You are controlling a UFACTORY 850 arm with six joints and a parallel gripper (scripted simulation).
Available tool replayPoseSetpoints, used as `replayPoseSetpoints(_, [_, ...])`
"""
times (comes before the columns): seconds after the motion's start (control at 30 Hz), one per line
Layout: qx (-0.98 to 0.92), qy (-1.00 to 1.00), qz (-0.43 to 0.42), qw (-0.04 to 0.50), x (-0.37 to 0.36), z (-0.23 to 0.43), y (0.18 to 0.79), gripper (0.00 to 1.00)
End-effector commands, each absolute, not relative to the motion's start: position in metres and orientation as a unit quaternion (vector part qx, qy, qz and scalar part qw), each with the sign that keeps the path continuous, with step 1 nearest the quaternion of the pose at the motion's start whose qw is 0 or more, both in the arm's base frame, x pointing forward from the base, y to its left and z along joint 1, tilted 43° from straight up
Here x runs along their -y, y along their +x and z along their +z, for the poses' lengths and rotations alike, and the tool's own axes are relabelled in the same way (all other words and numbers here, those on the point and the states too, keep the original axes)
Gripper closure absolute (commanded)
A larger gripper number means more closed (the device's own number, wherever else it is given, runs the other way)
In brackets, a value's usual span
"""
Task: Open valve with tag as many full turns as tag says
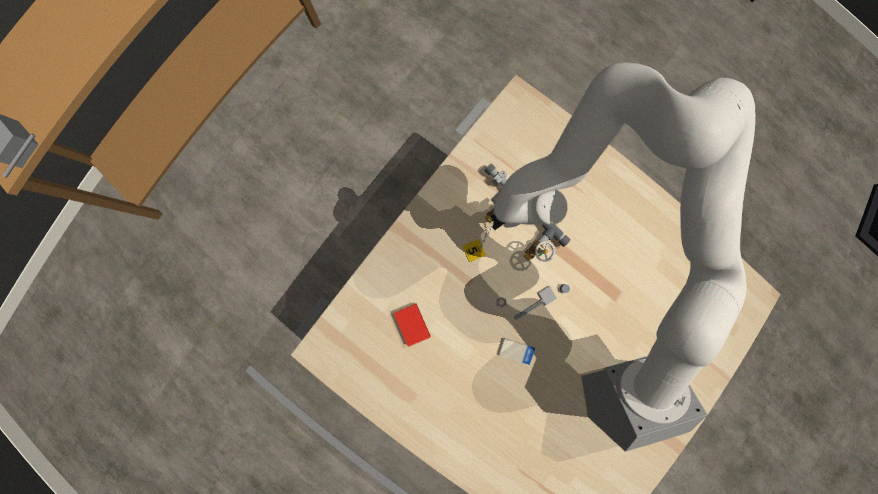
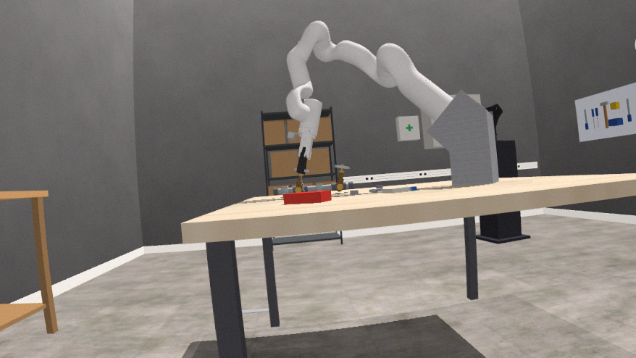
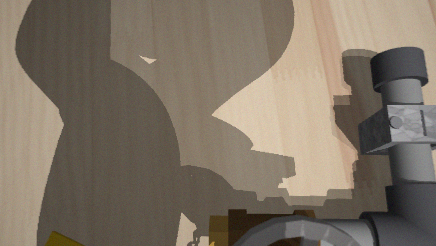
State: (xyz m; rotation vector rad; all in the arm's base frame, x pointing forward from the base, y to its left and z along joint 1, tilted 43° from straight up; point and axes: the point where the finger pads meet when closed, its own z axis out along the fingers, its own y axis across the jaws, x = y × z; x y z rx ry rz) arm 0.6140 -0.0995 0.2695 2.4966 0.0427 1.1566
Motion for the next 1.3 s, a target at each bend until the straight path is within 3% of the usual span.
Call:
replayPoseSetpoints(0.0, [-0.109, 0.887, 0.374, 0.247, 0.0993, 0.2700, 0.6142, 1.00])
replayPoseSetpoints(0.4, [-0.363, 0.818, 0.274, 0.351, 0.0993, 0.2700, 0.6142, 1.00])
replayPoseSetpoints(0.8, [-0.395, 0.803, 0.260, 0.362, 0.0993, 0.2700, 0.6142, 1.00])
replayPoseSetpoints(0.83, [-0.395, 0.803, 0.260, 0.362, 0.0993, 0.2700, 0.6142, 0.00])
replayPoseSetpoints(1.27, [-0.395, 0.803, 0.260, 0.362, 0.0993, 0.2700, 0.6142, 0.00])
